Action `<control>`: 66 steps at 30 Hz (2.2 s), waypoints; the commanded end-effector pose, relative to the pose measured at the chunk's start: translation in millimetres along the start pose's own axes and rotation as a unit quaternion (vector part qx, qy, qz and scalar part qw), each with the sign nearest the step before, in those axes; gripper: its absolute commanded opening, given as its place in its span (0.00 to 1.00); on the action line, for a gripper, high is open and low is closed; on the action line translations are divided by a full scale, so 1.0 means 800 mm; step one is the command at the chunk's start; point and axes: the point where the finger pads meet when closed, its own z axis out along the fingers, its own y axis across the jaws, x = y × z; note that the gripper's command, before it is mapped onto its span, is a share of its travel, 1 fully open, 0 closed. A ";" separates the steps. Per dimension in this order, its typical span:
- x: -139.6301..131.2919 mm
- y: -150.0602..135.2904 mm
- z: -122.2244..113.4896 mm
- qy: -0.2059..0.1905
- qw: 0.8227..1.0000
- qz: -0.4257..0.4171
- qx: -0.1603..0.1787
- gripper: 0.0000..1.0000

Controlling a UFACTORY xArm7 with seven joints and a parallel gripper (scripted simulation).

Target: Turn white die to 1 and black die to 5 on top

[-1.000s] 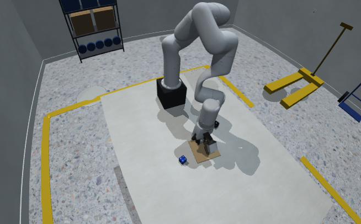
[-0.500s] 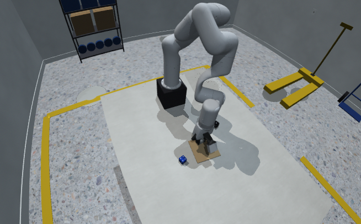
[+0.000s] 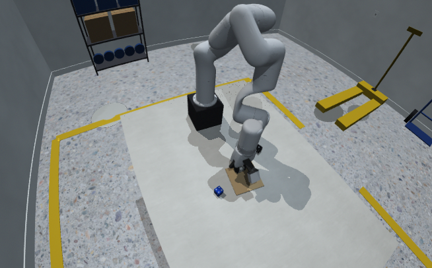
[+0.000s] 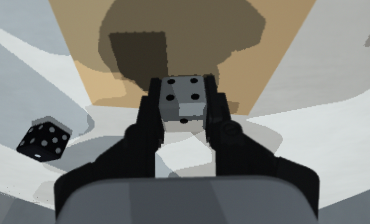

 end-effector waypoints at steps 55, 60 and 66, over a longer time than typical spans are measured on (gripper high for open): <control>0.002 0.000 -0.001 0.002 1.000 0.000 0.000 0.47; 0.002 0.000 -0.006 0.002 1.000 0.000 0.000 0.47; 0.002 0.000 -0.034 0.002 1.000 0.000 0.000 0.47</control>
